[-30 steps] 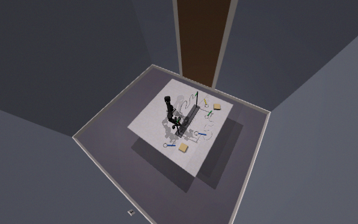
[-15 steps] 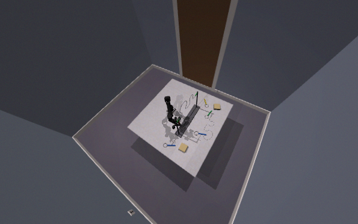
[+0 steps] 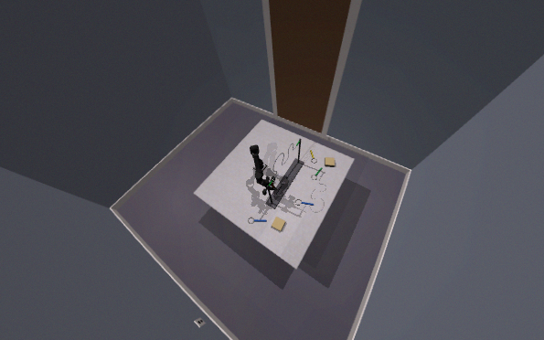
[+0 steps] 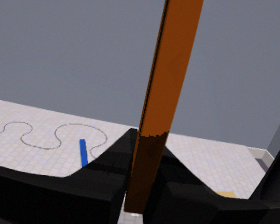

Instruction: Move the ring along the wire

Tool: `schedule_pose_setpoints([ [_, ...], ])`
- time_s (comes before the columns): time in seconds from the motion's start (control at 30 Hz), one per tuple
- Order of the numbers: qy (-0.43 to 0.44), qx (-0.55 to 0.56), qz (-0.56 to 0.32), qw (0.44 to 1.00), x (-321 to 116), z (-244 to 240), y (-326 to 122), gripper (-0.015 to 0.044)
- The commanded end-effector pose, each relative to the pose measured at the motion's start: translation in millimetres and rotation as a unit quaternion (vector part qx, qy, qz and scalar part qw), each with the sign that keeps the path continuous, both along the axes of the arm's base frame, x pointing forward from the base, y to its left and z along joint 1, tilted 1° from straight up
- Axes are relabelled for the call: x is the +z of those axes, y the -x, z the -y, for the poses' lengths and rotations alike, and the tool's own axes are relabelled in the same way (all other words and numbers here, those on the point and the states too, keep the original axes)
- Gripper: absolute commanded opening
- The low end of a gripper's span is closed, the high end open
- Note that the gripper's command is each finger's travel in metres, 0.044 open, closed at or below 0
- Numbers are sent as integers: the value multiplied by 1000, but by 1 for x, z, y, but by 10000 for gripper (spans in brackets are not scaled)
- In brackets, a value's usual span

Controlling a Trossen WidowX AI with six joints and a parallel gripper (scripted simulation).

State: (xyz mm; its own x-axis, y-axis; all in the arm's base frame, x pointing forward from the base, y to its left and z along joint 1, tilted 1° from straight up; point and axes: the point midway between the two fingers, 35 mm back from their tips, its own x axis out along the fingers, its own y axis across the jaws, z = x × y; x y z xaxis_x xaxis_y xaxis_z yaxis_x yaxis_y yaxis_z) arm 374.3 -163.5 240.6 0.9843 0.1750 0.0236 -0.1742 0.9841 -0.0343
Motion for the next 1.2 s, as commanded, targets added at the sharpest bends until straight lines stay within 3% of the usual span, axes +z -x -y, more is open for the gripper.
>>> schedule_pose_setpoints([
  [0.0, 2, -1, 1, 1000, 0, -5, 1, -150],
  [0.63, -23, 3, -4, 1000, -1, -30, 4, -150],
  [1.17, -120, 7, -19, 993, 3, -71, 11, -150],
])
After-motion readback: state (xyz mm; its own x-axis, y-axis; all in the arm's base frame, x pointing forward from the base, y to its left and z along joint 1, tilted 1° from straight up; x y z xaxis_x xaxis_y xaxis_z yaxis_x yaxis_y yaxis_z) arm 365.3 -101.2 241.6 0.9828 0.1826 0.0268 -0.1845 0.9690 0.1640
